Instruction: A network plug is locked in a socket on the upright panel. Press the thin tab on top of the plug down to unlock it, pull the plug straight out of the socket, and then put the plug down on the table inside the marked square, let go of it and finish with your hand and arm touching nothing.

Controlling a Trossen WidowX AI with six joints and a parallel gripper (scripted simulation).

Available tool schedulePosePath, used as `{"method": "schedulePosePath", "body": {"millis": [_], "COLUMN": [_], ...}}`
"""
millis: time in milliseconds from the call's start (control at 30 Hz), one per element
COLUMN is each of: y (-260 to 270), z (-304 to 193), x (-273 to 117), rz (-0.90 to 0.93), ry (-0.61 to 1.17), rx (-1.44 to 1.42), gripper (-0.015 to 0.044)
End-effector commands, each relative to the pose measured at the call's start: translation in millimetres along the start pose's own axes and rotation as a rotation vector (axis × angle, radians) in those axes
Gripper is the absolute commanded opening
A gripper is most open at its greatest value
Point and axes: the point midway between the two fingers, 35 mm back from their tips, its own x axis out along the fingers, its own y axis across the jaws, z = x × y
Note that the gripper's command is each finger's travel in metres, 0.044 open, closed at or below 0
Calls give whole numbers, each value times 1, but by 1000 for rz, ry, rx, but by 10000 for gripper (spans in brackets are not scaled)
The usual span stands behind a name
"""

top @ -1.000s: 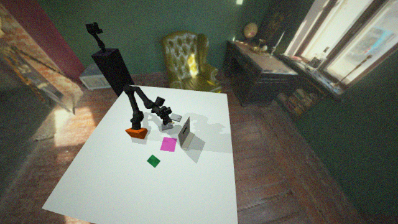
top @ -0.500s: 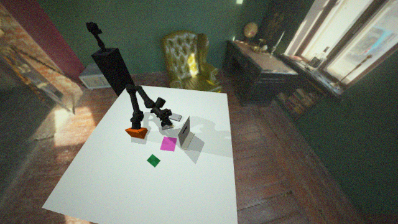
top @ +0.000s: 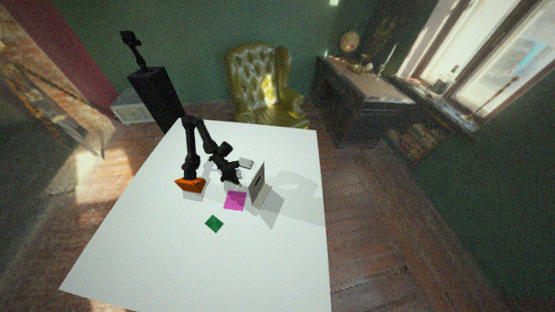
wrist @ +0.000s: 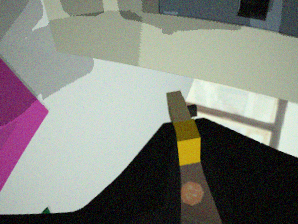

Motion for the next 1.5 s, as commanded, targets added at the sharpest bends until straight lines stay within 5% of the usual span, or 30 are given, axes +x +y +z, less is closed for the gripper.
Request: {"method": "schedulePosePath", "body": {"millis": [0,833,1467], "y": [9,55,72], "z": [-6,-34,-40], "x": [8,31,36], "rz": [78,413,479], "ry": [-19,-252,-382], "rx": [-26,-62,-30], "gripper": [0,0,0]}}
